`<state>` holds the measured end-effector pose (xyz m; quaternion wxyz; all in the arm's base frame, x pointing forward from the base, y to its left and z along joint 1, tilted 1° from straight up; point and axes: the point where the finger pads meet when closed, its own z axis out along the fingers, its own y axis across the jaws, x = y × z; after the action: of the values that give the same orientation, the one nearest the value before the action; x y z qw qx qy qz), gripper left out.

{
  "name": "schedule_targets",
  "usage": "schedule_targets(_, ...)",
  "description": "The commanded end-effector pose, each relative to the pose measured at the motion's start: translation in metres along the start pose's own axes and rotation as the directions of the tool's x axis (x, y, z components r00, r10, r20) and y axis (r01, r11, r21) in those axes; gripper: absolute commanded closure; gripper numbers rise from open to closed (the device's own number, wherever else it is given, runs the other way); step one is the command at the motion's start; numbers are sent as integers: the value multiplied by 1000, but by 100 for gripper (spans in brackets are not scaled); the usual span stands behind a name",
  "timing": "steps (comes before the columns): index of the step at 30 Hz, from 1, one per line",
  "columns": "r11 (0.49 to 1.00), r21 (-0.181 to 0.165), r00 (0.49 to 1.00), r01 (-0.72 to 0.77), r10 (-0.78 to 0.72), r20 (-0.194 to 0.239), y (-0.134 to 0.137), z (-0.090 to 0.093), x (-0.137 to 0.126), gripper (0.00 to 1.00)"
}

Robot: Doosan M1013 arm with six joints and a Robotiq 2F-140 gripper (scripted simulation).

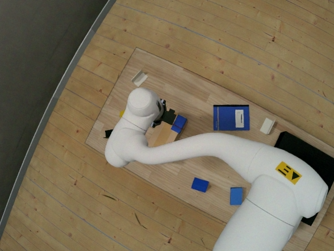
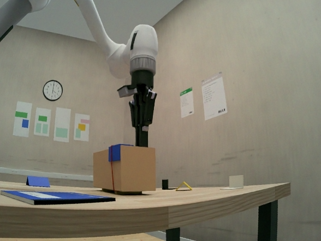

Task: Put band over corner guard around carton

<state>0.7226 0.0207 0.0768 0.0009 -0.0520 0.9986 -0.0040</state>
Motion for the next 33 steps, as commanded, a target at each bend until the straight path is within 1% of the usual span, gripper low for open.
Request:
schedule_targets(1, 1000, 0, 1000, -3, 3, 8, 1, -13, -3, 82)
schedule_targets(6, 1000, 0, 1000, -3, 3, 8, 1, -22, -3, 82)
schedule_targets(8, 1000, 0, 1000, -3, 3, 8, 1, -22, -3, 82)
schedule_targets(23, 1000, 0, 1000, -3, 3, 8, 1, -59, -3, 82)
schedule_targets(25, 1000, 0, 1000, -3, 3, 8, 1, -59, -3, 82)
schedule_targets(33, 1000, -1, 1000, -3, 3, 8, 1, -74, -2, 82)
